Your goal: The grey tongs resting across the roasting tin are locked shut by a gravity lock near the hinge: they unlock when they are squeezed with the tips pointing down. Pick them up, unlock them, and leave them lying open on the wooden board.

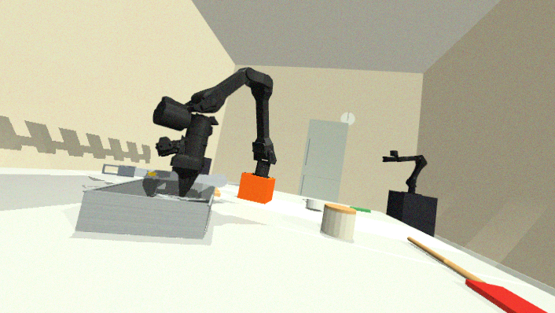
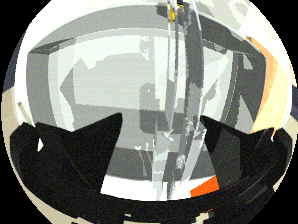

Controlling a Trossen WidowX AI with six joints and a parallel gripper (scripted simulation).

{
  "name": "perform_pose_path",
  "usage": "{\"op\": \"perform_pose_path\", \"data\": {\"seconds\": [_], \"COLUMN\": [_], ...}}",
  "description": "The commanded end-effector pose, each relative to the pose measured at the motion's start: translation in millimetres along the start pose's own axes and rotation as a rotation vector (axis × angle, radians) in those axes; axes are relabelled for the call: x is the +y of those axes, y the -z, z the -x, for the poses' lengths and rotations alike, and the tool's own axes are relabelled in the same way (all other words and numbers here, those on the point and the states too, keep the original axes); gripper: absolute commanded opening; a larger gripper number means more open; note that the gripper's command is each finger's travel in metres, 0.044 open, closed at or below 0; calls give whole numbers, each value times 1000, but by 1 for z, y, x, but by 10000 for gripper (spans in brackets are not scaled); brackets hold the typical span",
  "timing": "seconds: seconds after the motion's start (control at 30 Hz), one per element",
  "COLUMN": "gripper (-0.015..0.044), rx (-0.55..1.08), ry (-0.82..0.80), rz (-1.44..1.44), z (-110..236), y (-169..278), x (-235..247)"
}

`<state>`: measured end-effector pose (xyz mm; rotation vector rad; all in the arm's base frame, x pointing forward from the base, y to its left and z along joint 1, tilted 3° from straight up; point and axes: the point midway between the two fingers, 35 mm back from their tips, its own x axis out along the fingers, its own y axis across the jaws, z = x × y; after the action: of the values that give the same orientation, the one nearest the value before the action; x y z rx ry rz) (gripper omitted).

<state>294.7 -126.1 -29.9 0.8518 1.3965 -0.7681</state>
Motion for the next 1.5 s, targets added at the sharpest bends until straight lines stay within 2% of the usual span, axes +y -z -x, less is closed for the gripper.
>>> {"op": "perform_pose_path", "data": {"seconds": [0.0, 0.23, 0.77, 0.97, 1.0, 1.1, 1.3, 1.47], "gripper": [309, 125, 18, -139, -150, -150, -150, -150], "rx": [-1, -1, -1, -1, 0, 0, 2, 2], "ry": [-1, -1, -1, -1, -1, -2, -3, -3], "rz": [0, 0, 0, 0, 0, -2, -5, -5], "z": [1, 1, 1, 3, 8, 39, 126, 129], "y": [0, 0, 0, -1, -2, -6, -2, -1], "x": [0, 0, 0, 1, 1, 4, 0, 0]}}
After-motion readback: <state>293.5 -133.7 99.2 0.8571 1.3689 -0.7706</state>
